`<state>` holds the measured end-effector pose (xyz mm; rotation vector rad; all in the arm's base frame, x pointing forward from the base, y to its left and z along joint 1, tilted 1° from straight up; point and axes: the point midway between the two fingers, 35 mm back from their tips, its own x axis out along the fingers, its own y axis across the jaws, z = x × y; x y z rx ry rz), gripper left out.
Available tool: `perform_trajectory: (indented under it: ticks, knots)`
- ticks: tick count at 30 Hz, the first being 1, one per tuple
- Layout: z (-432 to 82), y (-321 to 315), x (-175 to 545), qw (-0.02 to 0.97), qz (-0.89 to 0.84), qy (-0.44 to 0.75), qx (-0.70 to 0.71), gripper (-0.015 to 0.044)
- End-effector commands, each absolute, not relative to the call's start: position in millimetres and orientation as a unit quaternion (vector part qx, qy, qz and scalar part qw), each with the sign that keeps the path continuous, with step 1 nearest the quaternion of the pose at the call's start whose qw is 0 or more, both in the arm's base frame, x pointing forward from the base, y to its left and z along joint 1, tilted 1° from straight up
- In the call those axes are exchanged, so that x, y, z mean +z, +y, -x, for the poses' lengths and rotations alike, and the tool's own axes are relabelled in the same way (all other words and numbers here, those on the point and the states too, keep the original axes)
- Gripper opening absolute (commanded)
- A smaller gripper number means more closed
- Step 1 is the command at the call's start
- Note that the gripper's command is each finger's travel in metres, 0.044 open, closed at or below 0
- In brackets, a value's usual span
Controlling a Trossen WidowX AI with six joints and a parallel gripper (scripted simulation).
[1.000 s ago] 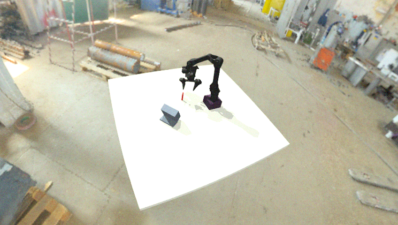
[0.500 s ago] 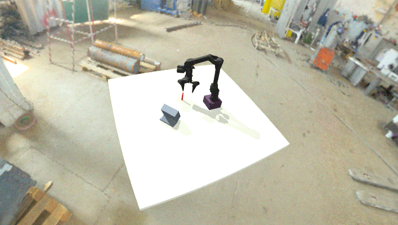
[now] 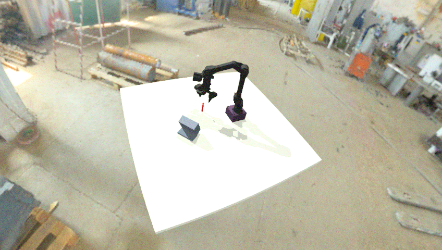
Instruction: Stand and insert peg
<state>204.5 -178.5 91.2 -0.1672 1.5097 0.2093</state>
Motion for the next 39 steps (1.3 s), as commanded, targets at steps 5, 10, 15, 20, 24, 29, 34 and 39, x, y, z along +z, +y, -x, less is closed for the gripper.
perform_trajectory:
  ticks: [5, 10, 15, 20, 24, 29, 34, 39]
  knots:
    - [-206, -183, 94, 0.716, 0.083, 0.689, 0.073, 0.044]
    - [-207, -183, 88, 0.716, 0.083, 0.689, 0.074, 0.044]
    - [-207, -183, 74, 0.716, 0.086, 0.689, 0.077, 0.044]
    - [-208, -183, 70, 0.716, 0.086, 0.689, 0.077, 0.044]
    - [-208, -184, 64, 0.716, 0.086, 0.689, 0.077, 0.044]
    - [-209, -184, 55, 0.716, 0.086, 0.689, 0.077, 0.044]
    - [-210, -184, 47, 0.716, 0.086, 0.689, 0.077, 0.044]
    - [-210, -184, 39, 0.716, 0.086, 0.689, 0.077, 0.044]
